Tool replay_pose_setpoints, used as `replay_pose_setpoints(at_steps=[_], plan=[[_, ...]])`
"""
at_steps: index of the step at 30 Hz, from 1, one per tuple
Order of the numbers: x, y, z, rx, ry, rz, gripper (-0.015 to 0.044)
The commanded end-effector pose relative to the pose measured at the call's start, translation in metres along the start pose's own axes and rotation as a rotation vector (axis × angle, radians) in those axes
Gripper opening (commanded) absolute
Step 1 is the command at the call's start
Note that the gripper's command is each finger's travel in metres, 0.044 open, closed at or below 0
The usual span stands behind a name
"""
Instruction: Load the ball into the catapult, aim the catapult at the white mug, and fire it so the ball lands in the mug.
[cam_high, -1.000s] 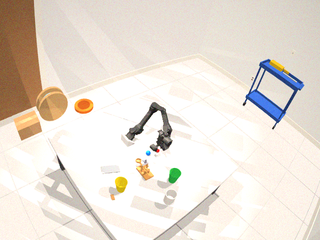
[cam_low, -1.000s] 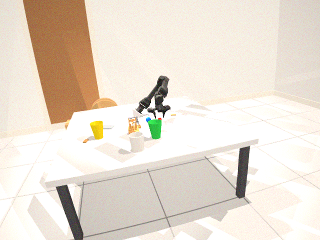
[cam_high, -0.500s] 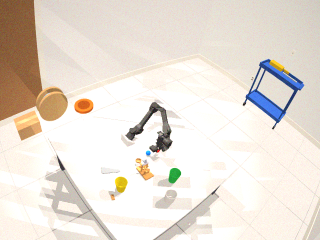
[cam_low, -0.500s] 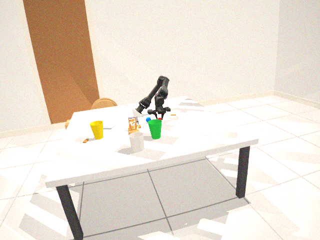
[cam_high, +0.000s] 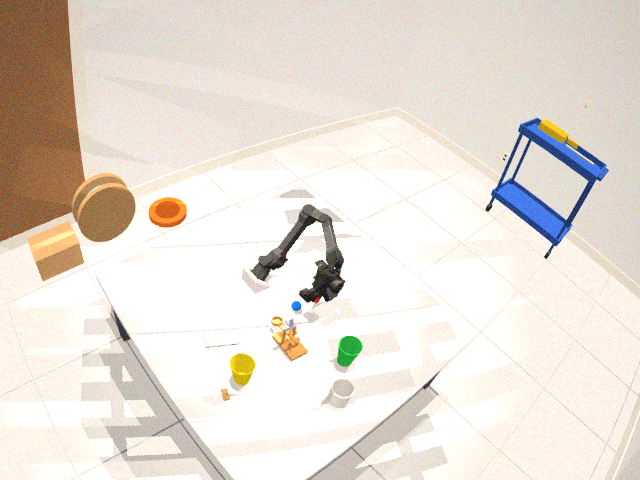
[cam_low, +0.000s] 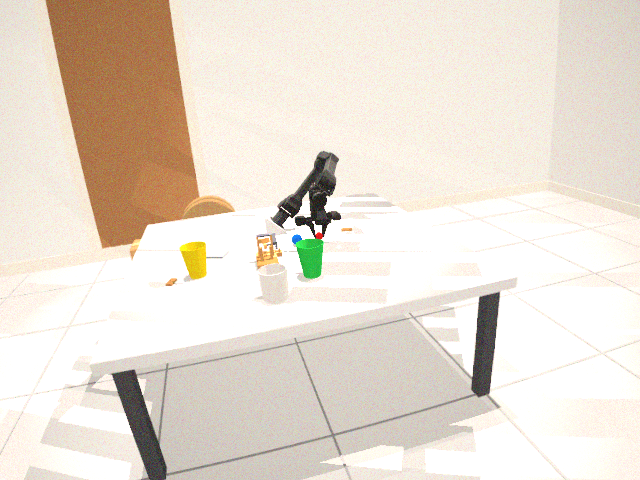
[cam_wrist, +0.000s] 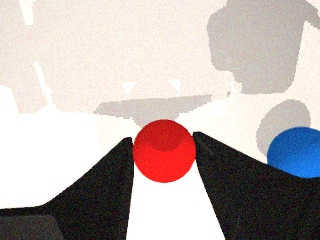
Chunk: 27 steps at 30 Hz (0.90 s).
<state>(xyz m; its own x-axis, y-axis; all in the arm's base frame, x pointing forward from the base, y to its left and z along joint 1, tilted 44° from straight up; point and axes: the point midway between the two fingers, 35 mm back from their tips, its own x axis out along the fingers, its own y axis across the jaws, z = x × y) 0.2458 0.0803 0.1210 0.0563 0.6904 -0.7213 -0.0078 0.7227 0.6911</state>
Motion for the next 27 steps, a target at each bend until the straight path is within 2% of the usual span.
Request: replay_pose_setpoints(at_steps=[1, 17, 27], plan=[[-0.021, 0.001, 0.006, -0.015, -0.024, -0.008, 0.0], [-0.107, 0.008, 0.002, -0.054, -0.076, -0.03, 0.0], [-0.11, -0.015, 0.012, -0.035, -0.039, -0.048, 0.0]])
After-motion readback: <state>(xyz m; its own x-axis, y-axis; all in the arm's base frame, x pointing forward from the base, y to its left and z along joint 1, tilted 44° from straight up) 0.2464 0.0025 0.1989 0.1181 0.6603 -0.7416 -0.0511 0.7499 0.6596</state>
